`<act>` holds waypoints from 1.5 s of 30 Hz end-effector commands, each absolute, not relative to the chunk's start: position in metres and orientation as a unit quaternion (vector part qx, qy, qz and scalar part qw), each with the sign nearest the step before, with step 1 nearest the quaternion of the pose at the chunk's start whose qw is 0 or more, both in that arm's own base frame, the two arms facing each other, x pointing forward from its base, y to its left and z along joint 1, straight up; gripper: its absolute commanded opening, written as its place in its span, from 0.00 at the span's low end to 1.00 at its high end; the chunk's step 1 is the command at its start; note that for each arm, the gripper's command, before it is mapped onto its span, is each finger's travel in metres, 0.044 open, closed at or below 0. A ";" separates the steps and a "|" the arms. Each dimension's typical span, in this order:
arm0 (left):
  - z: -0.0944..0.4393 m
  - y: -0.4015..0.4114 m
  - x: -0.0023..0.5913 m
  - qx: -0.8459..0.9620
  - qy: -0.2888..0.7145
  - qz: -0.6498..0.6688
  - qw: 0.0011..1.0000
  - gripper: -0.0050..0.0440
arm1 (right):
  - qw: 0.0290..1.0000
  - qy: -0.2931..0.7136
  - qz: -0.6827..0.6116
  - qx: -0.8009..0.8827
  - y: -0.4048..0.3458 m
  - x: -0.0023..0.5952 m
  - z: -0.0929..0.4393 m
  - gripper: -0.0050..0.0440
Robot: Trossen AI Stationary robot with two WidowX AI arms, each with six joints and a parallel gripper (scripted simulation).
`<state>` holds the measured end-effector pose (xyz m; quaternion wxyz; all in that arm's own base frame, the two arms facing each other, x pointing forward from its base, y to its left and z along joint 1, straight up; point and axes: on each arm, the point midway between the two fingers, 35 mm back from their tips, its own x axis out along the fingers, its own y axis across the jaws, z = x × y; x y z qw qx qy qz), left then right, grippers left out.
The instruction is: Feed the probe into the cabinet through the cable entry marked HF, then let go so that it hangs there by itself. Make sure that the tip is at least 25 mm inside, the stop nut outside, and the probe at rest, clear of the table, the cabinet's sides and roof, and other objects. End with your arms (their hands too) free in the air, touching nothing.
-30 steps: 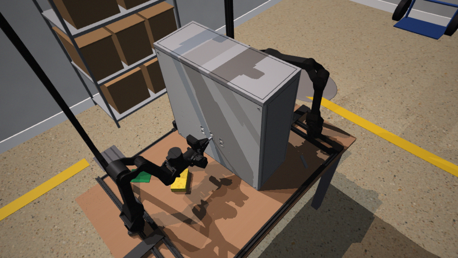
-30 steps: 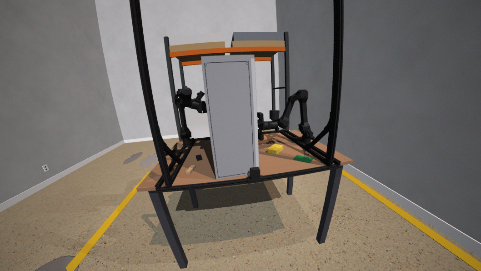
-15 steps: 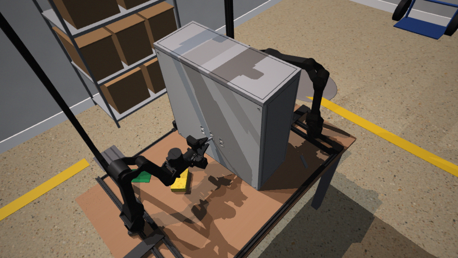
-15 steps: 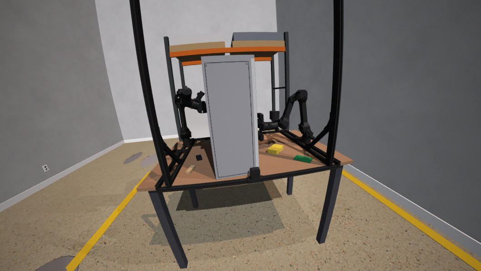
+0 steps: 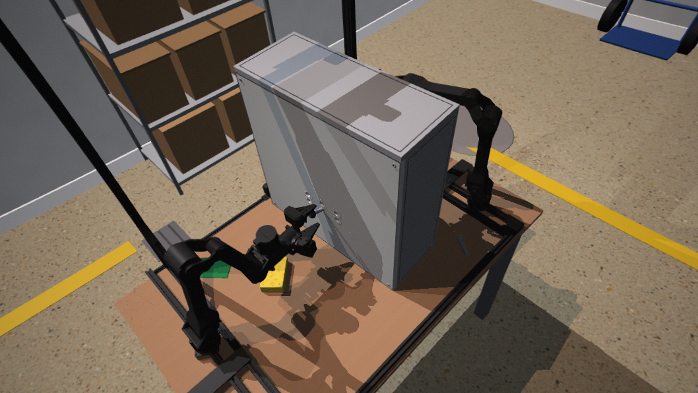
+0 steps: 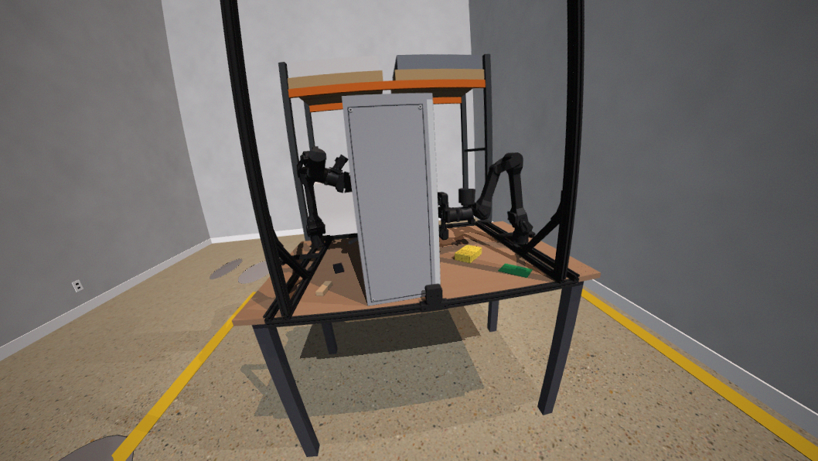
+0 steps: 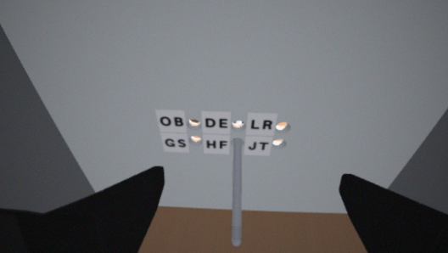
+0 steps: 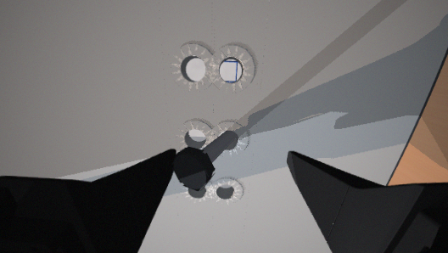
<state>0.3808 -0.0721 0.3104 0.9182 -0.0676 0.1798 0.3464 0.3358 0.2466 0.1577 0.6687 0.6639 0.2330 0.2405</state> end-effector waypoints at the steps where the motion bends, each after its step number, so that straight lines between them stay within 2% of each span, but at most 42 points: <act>1: 0.311 -0.072 0.380 -0.068 0.178 0.348 0.918 1.00 | 0.669 0.233 0.240 0.664 0.247 0.336 0.158 1.00; 17: 0.311 -0.072 0.380 -0.068 0.178 0.348 0.918 1.00 | 0.669 0.234 0.240 0.664 0.246 0.335 0.158 1.00; 35: 0.311 -0.072 0.380 -0.068 0.178 0.348 0.918 1.00 | 0.671 0.238 0.234 0.662 0.185 0.258 0.158 1.00; 45: 0.311 -0.072 0.380 -0.068 0.178 0.348 0.918 1.00 | 0.670 0.234 0.235 0.664 0.186 0.261 0.161 1.00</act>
